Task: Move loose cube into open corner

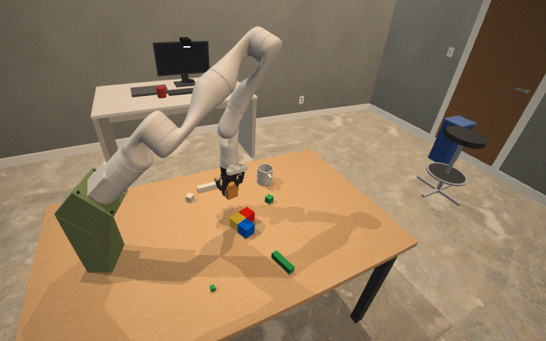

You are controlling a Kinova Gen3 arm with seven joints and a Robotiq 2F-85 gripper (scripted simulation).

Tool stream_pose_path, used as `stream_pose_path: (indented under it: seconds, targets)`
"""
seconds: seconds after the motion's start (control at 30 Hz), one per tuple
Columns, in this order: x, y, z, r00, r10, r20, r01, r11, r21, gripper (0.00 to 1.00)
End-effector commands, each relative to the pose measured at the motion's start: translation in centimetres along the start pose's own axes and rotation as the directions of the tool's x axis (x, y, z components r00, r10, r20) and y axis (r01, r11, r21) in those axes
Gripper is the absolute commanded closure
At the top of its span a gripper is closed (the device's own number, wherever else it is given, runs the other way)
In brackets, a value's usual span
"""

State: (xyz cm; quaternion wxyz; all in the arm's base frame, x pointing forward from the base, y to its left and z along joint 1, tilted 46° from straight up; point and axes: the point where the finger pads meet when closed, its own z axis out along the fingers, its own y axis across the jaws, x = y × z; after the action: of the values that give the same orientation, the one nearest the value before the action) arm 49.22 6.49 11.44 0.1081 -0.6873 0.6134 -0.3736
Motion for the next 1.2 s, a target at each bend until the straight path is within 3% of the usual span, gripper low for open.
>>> stream_pose_path:
  seconds: [0.0,0.3,0.73,1.17]
  targets:
    - [-0.1,-0.1,-0.1,1.0,0.0,0.002,0.0,1.0,0.002,0.9]
    - [2.1,-1.6,0.2,1.0,-0.03,0.003,0.03,1.0,0.0,0.9]
    - [14.1,-7.0,0.2,0.984,-0.176,0.002,0.176,0.984,0.004,0.9]
    - [15.0,-7.2,0.1,0.983,-0.186,0.002,0.186,0.983,0.004,0.9]
